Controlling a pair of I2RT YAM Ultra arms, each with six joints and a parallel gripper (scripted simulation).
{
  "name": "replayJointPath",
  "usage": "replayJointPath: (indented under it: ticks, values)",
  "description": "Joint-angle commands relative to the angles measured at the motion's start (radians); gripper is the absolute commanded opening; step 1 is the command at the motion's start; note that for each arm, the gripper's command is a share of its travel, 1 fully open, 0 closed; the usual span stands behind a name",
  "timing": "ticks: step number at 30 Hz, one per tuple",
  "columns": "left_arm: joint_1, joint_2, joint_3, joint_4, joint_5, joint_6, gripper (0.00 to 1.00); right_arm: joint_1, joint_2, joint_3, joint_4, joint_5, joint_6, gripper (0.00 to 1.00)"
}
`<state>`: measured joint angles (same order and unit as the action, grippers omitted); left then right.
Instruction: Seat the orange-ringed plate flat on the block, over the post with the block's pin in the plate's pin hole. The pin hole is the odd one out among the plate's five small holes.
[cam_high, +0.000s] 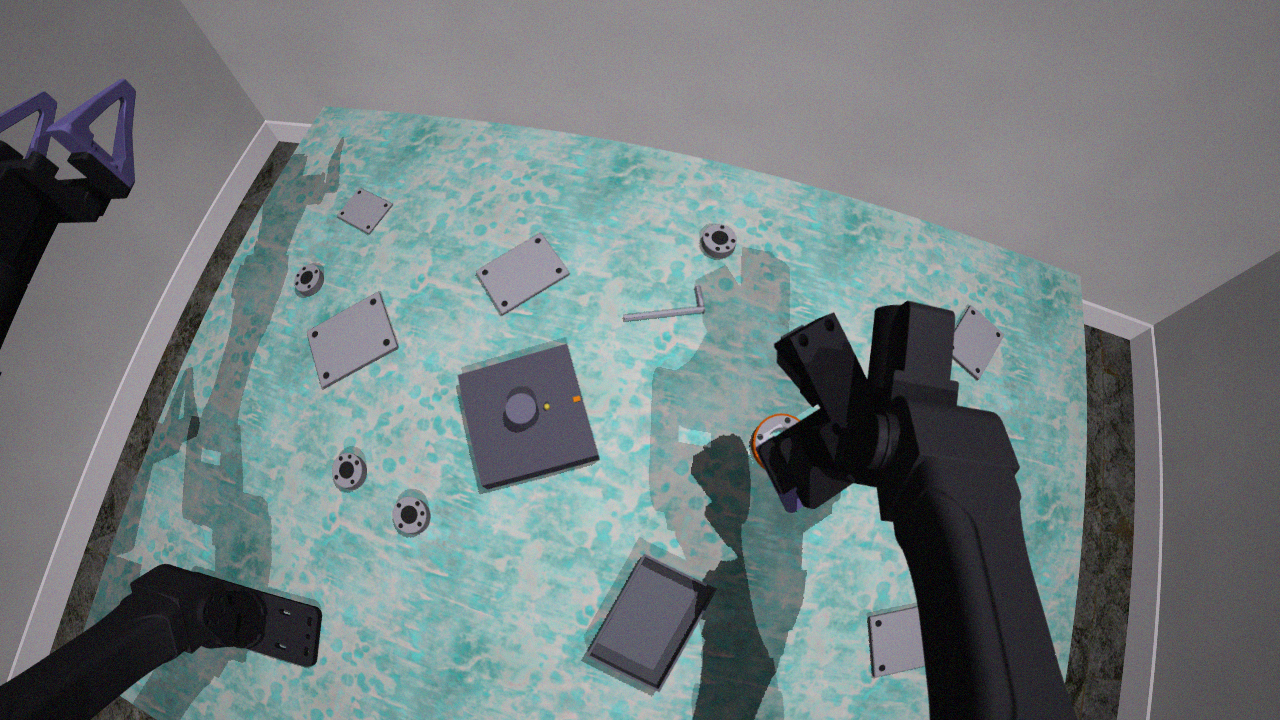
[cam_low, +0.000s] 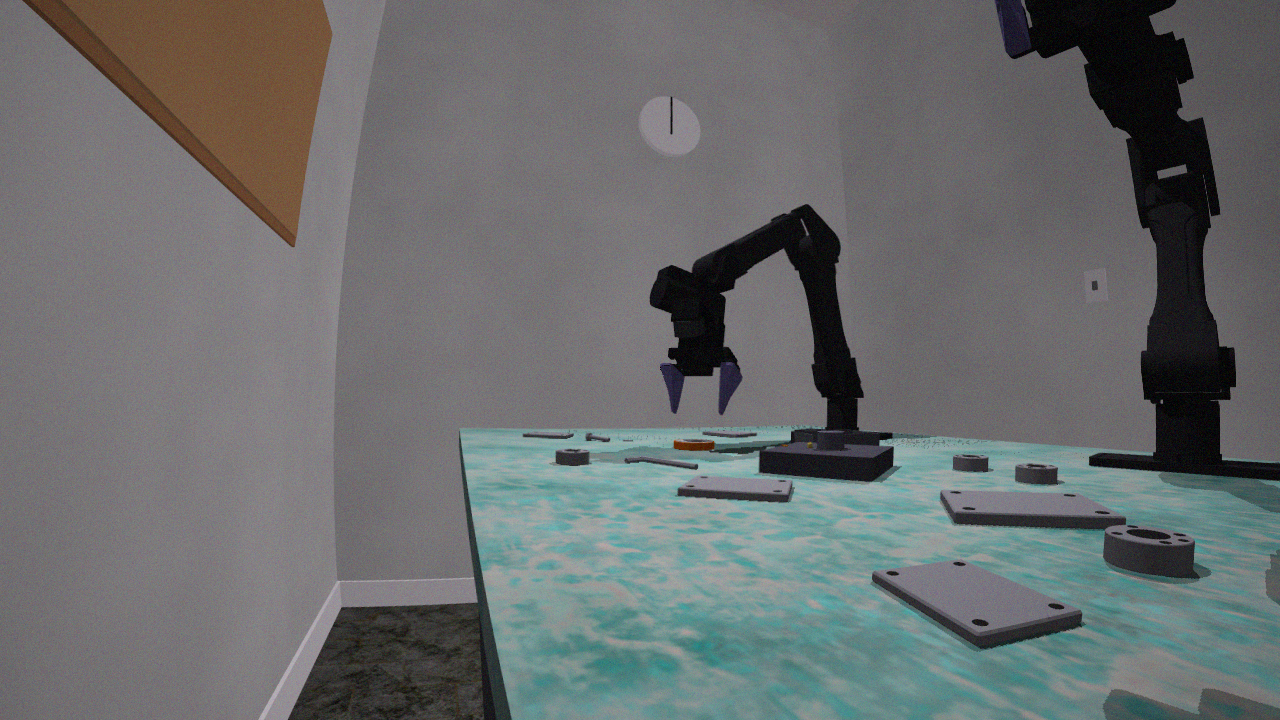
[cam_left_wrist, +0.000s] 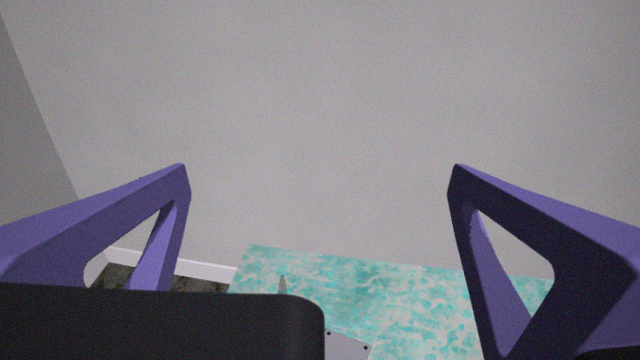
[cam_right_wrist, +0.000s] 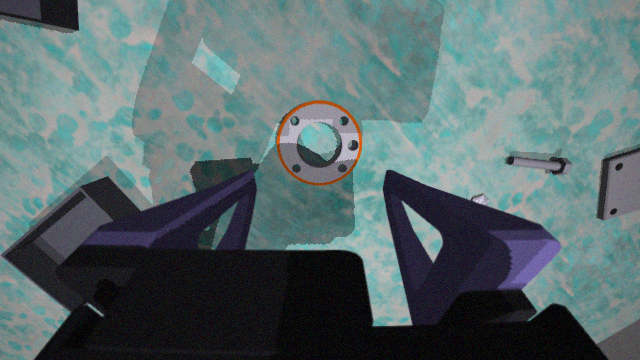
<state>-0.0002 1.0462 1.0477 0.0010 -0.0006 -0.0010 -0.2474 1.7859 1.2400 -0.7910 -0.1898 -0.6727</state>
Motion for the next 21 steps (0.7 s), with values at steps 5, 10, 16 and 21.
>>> replayJointPath:
  ticks: [5, 10, 16, 21]
  values:
    - [0.001, -0.018, 0.011, 0.0, 0.002, 0.004, 1.0, 0.017, 0.028, -0.014, 0.053, 0.0, 0.009, 0.8]
    - [0.001, -0.018, 0.011, 0.0, 0.002, 0.004, 1.0, 0.019, 0.024, -0.02, 0.084, -0.001, 0.014, 0.8]
    - [0.001, -0.018, 0.011, 0.0, 0.002, 0.004, 1.0, 0.026, 0.05, -0.042, 0.121, 0.001, 0.02, 0.8]
    - [0.001, -0.018, 0.011, 0.0, 0.002, 0.004, 1.0, 0.03, 0.075, -0.06, 0.139, 0.003, 0.022, 0.8]
